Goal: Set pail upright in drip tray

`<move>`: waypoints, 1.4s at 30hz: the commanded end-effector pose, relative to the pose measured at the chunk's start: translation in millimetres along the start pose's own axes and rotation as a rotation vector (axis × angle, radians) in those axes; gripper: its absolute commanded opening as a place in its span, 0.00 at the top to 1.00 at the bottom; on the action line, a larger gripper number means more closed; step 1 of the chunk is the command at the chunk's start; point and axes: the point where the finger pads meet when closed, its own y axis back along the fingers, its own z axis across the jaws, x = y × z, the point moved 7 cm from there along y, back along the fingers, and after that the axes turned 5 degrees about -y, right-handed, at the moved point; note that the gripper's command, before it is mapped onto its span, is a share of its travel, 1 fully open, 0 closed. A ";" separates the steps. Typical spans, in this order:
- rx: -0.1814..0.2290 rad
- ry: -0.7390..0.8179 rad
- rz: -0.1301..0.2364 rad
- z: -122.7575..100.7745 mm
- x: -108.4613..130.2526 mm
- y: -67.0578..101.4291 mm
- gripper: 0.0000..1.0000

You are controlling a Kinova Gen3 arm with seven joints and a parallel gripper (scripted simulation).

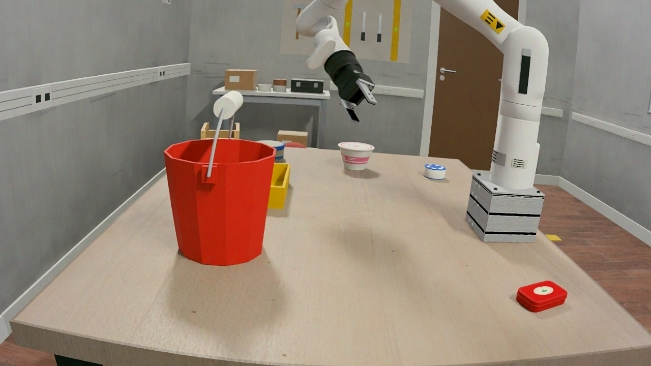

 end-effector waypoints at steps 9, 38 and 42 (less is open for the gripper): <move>-0.001 0.001 0.000 -0.5 0.2 0.6 0.00; -0.328 0.257 -0.382 -8.3 136.7 -8.3 0.00; -0.422 0.344 -0.455 -20.2 180.1 -14.3 0.00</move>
